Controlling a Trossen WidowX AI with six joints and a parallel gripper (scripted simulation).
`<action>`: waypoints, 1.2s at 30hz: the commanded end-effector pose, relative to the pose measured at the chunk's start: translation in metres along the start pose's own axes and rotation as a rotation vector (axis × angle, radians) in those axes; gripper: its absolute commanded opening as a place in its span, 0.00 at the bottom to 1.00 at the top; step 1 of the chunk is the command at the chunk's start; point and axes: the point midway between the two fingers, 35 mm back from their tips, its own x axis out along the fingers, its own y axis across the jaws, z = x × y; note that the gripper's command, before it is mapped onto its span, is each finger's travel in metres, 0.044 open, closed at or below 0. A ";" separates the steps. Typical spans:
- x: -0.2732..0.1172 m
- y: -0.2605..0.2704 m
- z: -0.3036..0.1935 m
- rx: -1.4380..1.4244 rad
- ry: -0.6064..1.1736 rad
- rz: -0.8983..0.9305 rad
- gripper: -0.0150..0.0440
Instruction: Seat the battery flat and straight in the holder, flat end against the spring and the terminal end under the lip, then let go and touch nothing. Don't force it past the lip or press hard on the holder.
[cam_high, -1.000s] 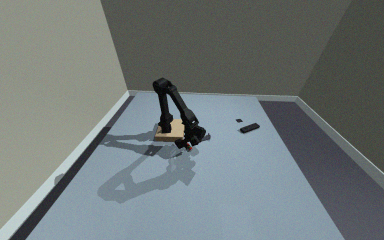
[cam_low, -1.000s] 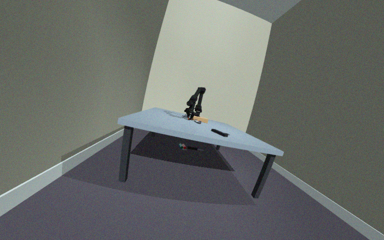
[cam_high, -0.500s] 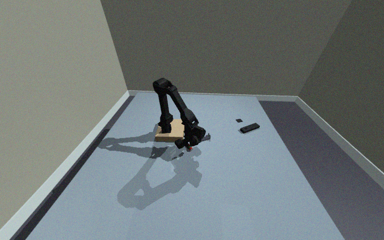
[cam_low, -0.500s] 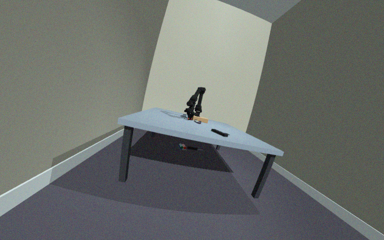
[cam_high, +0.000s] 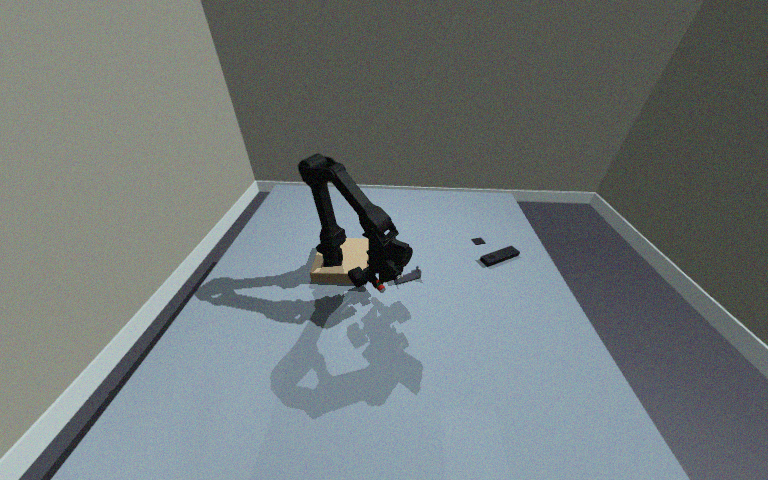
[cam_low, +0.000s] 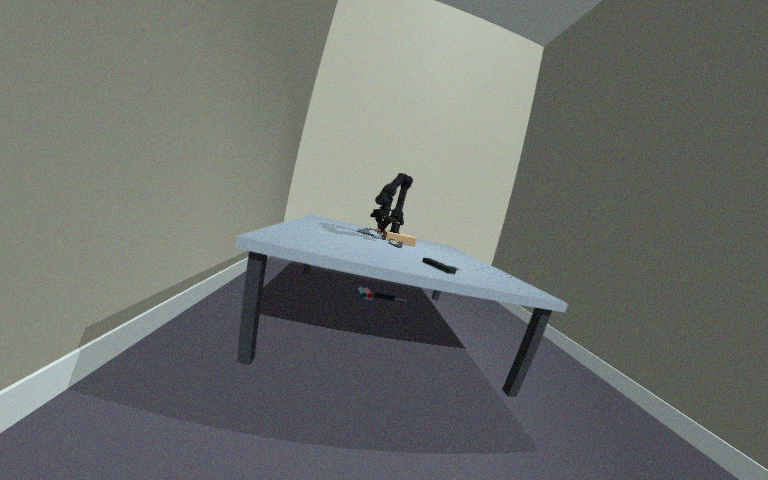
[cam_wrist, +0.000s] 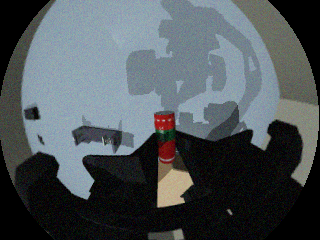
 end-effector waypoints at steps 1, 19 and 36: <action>-0.006 0.006 0.003 0.079 -0.007 -0.001 0.38; -0.018 0.059 0.005 0.766 -0.005 0.007 0.38; -0.028 0.109 -0.004 1.423 0.003 0.008 0.38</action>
